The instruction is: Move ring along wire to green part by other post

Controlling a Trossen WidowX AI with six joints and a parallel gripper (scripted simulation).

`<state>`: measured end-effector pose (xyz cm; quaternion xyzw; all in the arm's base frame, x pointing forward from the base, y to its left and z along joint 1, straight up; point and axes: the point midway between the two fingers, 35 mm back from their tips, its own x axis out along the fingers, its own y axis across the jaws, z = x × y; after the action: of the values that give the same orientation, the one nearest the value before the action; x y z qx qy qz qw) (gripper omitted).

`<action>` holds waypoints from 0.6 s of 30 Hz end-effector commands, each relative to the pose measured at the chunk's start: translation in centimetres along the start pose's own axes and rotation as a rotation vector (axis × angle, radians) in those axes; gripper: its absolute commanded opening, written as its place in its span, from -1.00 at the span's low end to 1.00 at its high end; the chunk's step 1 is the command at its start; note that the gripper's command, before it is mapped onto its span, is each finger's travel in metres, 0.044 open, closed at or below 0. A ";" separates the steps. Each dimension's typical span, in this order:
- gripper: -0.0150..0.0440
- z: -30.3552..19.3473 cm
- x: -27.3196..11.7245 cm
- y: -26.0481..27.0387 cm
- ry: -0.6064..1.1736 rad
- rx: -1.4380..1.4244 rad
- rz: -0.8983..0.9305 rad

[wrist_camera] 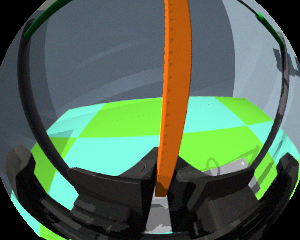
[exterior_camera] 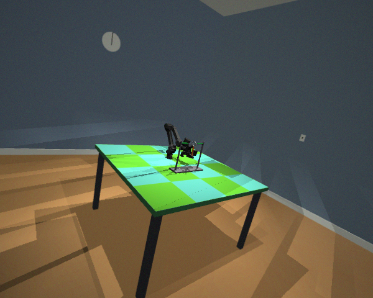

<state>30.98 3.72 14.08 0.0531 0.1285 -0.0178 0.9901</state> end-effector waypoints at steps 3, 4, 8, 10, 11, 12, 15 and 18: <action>-1.00 0.3 0.2 0.4 -0.006 -0.022 0.009; -1.00 0.3 0.2 0.4 -0.006 -0.027 0.012; -1.00 0.3 0.1 0.6 -0.006 -0.050 0.025; -1.00 0.3 0.1 0.7 -0.006 -0.061 0.031; -1.00 0.3 0.1 0.7 -0.007 -0.066 0.034; -1.00 0.3 0.1 0.8 -0.007 -0.071 0.037; -1.00 0.3 0.1 0.9 -0.007 -0.086 0.045; -1.00 0.2 0.1 1.1 -0.007 -0.099 0.053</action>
<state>31.10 4.52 14.17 0.0135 0.1280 0.0072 0.9917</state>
